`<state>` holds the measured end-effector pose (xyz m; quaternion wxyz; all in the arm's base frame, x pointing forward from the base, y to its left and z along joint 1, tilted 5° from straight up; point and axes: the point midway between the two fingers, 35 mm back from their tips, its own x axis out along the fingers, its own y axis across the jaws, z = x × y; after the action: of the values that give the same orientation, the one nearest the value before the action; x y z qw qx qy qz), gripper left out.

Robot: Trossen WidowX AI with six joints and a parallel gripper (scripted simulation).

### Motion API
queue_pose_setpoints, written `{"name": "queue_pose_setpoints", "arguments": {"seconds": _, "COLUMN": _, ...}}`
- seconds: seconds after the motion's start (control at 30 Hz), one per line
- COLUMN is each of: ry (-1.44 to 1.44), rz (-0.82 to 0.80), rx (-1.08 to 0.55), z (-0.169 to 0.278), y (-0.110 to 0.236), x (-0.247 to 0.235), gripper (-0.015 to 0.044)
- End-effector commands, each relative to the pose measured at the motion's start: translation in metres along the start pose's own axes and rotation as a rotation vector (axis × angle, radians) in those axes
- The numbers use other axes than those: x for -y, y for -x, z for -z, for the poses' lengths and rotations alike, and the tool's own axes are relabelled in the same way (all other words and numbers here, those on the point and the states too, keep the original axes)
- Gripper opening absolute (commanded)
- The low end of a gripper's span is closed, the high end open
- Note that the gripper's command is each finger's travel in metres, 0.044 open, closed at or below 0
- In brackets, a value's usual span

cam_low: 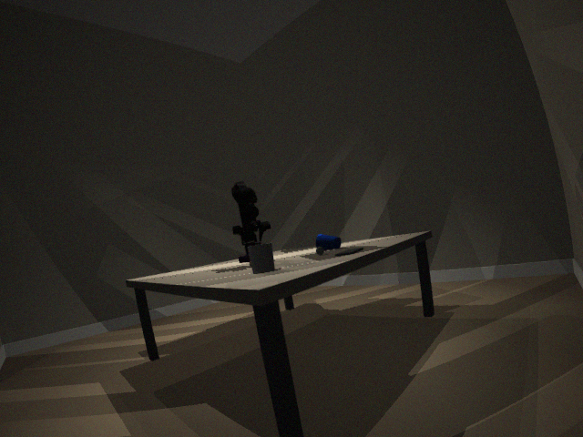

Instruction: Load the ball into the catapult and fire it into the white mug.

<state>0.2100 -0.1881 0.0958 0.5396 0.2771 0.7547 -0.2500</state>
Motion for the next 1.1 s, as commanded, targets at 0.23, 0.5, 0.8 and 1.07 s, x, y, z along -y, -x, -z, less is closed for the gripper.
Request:
{"name": "queue_pose_setpoints", "arguments": {"seconds": 0.23, "ry": -0.003, "rz": -0.013, "rx": 0.217, "z": -0.006, "y": 0.064, "x": 0.0, "gripper": 0.044}}
{"name": "queue_pose_setpoints", "arguments": {"seconds": 0.5, "ry": -0.022, "rz": -0.019, "rx": 0.492, "z": -0.078, "y": 0.097, "x": 0.0, "gripper": 0.044}}
{"name": "queue_pose_setpoints", "arguments": {"seconds": 0.8, "ry": -0.045, "rz": -0.019, "rx": 0.799, "z": -0.146, "y": 0.145, "x": 0.003, "gripper": 0.044}}
{"name": "queue_pose_setpoints", "arguments": {"seconds": 1.07, "ry": -0.072, "rz": -0.016, "rx": 1.071, "z": -0.193, "y": 0.199, "x": 0.008, "gripper": 0.044}}
